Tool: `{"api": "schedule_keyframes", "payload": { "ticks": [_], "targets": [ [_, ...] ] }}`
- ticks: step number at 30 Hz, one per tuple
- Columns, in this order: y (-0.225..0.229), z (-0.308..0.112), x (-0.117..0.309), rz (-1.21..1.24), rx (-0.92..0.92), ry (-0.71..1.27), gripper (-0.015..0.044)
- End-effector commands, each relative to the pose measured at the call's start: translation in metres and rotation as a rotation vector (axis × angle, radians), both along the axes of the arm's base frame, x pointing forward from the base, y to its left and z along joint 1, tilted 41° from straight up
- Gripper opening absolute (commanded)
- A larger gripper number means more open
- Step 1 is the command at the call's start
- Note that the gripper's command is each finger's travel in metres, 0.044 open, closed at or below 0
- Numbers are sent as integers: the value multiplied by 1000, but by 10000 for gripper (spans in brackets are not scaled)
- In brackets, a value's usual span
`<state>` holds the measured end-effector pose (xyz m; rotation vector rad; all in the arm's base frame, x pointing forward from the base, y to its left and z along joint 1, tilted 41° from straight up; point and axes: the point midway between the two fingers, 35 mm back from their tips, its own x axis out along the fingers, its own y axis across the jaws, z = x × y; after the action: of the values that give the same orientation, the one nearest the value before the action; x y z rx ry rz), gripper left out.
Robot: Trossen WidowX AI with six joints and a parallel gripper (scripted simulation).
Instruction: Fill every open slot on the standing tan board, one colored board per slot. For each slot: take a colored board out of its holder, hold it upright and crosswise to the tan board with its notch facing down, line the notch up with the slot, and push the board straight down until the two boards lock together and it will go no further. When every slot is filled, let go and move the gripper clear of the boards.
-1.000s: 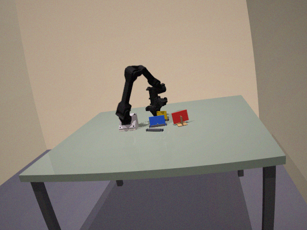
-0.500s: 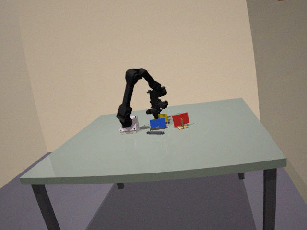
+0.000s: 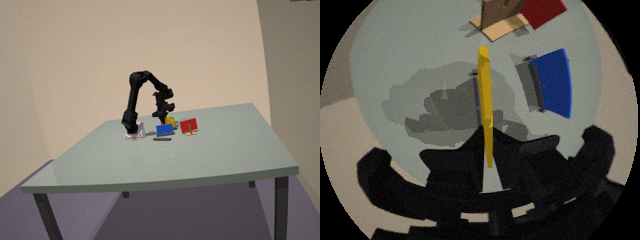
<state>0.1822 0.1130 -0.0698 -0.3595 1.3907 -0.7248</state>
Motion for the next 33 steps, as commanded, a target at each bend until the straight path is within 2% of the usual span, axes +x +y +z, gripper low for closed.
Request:
{"api": "schedule_keyframes", "payload": {
  "ticks": [1, 33],
  "targets": [
    [6, 5, 1, -3, 9, -5, 0],
    [50, 57, 0, -3, 10, -4, 0]
  ]
}}
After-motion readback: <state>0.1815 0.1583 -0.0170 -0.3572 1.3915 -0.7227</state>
